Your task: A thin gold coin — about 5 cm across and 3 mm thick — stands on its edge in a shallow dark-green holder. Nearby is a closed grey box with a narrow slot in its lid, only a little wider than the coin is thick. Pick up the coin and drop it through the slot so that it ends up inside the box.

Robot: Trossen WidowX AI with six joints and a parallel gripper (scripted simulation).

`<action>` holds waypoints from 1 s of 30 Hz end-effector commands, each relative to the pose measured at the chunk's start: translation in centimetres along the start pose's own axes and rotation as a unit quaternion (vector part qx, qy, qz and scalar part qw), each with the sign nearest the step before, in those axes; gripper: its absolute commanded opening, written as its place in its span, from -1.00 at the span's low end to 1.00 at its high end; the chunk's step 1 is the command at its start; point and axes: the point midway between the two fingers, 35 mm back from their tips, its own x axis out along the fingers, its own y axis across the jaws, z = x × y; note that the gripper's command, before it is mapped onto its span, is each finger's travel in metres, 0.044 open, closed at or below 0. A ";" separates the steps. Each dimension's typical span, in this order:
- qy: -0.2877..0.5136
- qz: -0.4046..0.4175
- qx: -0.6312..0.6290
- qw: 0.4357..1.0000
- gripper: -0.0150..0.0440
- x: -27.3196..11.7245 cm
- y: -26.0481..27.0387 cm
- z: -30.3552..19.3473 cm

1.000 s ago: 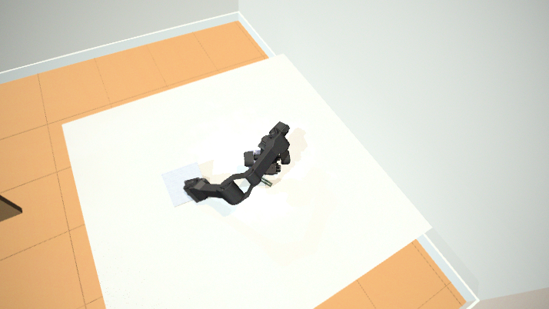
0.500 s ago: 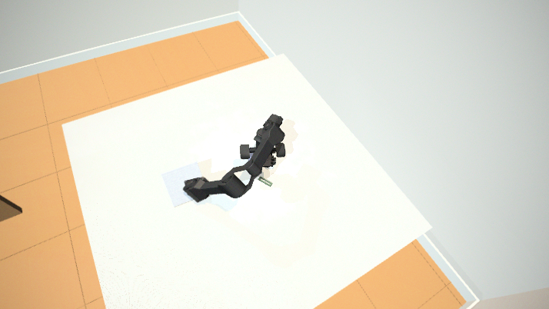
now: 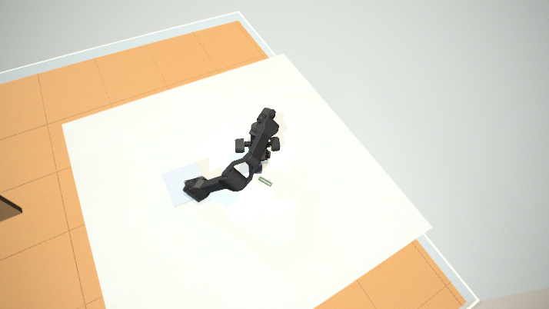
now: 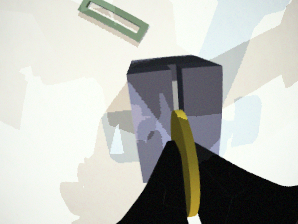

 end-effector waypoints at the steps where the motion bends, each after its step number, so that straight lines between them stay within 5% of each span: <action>1: -0.001 -0.002 0.002 1.000 -0.49 0.2 -0.7 -0.9; 30: 0.000 0.000 0.003 1.000 -0.49 0.3 -1.0 -1.0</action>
